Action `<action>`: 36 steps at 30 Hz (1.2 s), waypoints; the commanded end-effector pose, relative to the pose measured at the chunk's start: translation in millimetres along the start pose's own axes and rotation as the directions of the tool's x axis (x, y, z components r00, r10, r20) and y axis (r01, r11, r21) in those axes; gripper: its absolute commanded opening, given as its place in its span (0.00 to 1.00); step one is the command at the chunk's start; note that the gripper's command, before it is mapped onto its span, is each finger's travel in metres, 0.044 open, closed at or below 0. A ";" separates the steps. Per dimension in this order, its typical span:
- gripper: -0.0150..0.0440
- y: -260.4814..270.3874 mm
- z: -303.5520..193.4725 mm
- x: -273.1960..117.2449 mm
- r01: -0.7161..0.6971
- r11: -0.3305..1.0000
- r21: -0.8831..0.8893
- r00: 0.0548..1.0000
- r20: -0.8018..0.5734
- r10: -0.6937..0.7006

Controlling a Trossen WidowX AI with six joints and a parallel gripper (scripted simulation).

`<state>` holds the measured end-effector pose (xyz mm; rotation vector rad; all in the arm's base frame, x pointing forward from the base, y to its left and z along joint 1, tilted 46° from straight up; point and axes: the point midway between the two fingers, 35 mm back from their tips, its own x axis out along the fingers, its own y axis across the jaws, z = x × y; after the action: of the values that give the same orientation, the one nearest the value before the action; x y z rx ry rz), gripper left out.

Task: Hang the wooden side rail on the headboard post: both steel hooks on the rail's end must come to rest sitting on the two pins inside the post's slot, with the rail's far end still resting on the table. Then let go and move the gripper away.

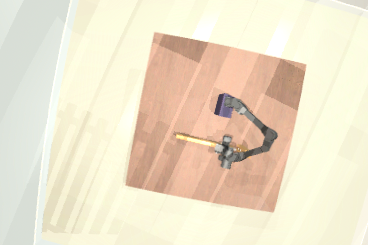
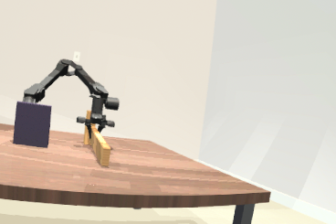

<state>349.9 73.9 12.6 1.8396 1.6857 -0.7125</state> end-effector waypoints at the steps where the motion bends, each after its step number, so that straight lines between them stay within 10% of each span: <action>1: 0.25 0.5 -1.2 -2.5 -0.006 1.000 0.005 1.000 -0.003 0.006; 36: 0.25 0.2 -5.1 -2.4 -0.006 1.000 0.005 1.000 -0.003 0.006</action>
<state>349.8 76.8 15.5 1.8398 1.6858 -0.7127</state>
